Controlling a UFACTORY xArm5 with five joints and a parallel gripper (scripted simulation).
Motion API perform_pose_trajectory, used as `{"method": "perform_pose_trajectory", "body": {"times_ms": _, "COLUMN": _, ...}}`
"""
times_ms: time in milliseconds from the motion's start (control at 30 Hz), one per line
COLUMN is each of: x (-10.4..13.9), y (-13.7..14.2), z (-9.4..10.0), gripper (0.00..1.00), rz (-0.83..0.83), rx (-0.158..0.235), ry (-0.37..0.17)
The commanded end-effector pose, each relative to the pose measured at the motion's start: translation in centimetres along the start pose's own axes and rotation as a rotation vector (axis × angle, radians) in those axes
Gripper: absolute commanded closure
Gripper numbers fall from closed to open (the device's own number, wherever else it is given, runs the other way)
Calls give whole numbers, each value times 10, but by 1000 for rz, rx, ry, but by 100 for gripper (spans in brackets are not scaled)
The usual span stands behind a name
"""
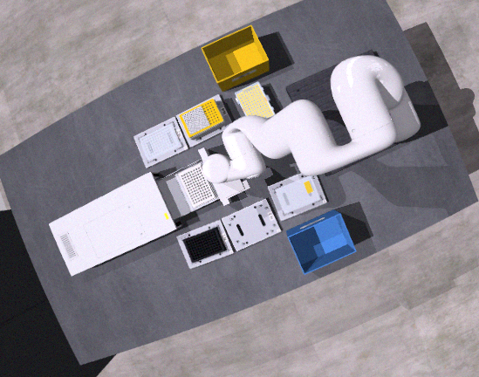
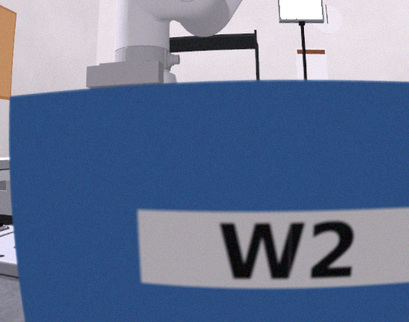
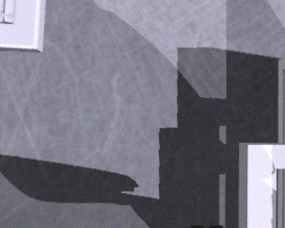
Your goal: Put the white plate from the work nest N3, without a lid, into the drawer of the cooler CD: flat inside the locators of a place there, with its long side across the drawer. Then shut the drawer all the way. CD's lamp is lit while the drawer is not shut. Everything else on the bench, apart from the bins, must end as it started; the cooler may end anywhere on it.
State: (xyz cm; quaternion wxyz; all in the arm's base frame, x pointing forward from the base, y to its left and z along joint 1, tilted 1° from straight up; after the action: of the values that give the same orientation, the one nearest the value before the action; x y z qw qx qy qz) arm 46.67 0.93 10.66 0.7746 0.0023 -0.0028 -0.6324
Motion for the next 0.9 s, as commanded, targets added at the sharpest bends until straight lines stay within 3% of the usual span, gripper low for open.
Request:
{"method": "perform_pose_trajectory", "body": {"times_ms": 0, "x": 2, "y": 8, "z": 2, "gripper": 100, "rz": 0, "rx": 6, "ry": 6}}
{"method": "perform_pose_trajectory", "body": {"times_ms": 867, "x": 7, "y": 43, "z": 2, "gripper": 100, "rz": 0, "rx": 6, "ry": 6}}
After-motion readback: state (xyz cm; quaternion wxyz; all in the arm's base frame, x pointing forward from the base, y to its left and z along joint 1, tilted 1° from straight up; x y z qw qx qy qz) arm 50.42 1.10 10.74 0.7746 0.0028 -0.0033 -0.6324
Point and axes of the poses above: the point where the finger pads meet when closed, its own z axis back along the fingers, its own y axis across the jaws, x = y × z, the point moved 9 cm from there along z, back along the fingers, and after that the axes turned 9 degrees about z, right-handed, at the moved point
